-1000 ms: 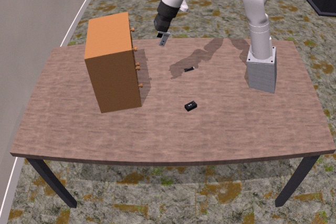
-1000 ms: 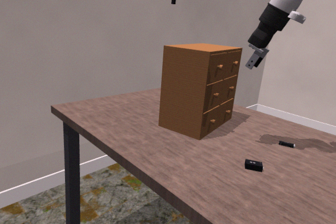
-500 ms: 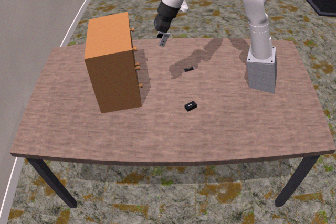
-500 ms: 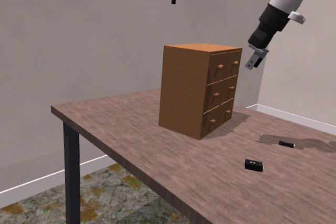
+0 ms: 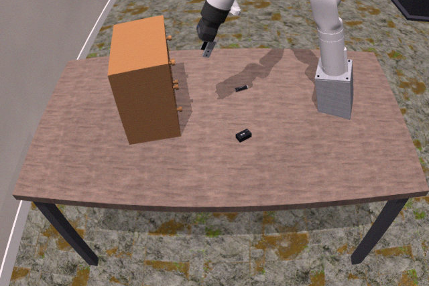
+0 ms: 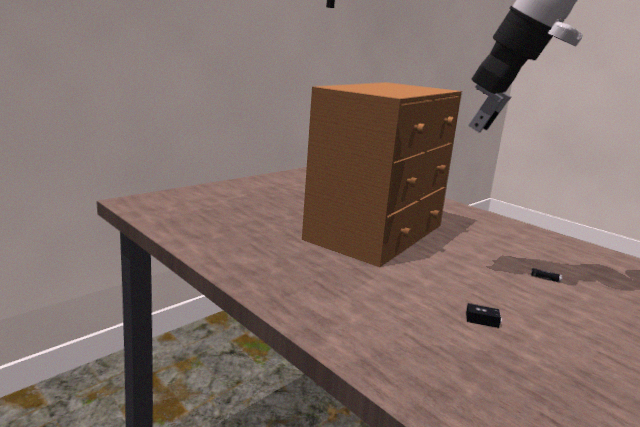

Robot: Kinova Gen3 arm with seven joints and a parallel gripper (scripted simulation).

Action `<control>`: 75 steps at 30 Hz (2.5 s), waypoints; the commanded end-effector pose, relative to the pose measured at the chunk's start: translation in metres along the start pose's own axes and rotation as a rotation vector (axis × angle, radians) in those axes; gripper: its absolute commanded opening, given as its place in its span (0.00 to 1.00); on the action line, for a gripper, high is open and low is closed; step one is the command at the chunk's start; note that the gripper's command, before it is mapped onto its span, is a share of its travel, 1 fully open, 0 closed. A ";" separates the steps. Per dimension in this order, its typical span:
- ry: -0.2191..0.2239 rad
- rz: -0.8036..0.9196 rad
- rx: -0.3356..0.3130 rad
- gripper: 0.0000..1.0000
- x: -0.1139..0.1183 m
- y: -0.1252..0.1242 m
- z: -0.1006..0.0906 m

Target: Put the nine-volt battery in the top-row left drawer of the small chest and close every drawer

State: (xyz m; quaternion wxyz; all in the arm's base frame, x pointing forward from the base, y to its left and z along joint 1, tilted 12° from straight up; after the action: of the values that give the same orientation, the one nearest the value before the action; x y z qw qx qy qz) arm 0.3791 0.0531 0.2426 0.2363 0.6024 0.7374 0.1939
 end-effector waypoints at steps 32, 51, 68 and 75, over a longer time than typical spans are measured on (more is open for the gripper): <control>0.000 0.000 -0.001 0.67 0.000 0.031 0.027; 0.000 0.000 -0.001 0.67 -0.001 0.051 0.045; 0.000 0.000 -0.001 0.67 -0.001 0.051 0.045; 0.000 0.000 -0.001 0.67 -0.001 0.052 0.045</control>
State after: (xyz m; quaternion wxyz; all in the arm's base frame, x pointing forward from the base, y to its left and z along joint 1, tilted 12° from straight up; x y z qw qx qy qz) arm 0.4460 0.0625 0.2346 0.2360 0.6024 0.7375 0.1937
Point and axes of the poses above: the point where the finger pads meet when closed, its own z axis out along the fingers, its own x axis across the jaws, y = z × x, the point moved 5 cm from there along -z, back along the fingers, and after that the axes turned 1 degree about -z, right-handed, at the moved point
